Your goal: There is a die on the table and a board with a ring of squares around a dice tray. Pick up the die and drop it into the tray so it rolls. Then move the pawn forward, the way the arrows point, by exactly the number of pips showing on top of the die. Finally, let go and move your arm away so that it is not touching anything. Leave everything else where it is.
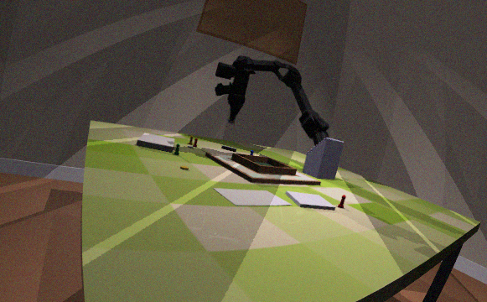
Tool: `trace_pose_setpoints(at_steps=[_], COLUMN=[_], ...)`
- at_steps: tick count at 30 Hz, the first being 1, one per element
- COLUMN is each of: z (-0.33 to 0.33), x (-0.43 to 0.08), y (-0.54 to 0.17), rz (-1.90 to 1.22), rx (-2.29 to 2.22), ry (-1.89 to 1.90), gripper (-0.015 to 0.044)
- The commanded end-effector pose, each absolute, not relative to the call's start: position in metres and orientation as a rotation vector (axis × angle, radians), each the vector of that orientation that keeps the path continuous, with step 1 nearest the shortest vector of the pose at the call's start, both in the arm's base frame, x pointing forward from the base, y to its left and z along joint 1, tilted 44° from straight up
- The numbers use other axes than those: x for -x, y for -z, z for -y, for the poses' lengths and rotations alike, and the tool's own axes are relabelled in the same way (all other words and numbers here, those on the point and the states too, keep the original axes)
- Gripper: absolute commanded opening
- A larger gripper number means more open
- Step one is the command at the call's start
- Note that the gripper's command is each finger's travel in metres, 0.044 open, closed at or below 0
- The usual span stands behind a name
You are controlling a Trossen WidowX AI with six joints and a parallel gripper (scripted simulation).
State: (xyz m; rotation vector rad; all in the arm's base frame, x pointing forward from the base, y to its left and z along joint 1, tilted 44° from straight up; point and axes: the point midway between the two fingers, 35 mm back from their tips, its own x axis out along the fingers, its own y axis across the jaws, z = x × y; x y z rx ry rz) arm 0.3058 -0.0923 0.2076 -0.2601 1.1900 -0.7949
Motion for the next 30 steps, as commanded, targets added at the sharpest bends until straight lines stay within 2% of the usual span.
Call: trace_pose_setpoints(at_steps=[1, 30], z=[0.083, 0.008], x=[-0.309, -0.309], y=[-0.195, -0.097], rz=[-1.244, -1.538], rx=[0.354, 1.124], ry=[0.726, 0.045], gripper=[0.0000, 0.0000])
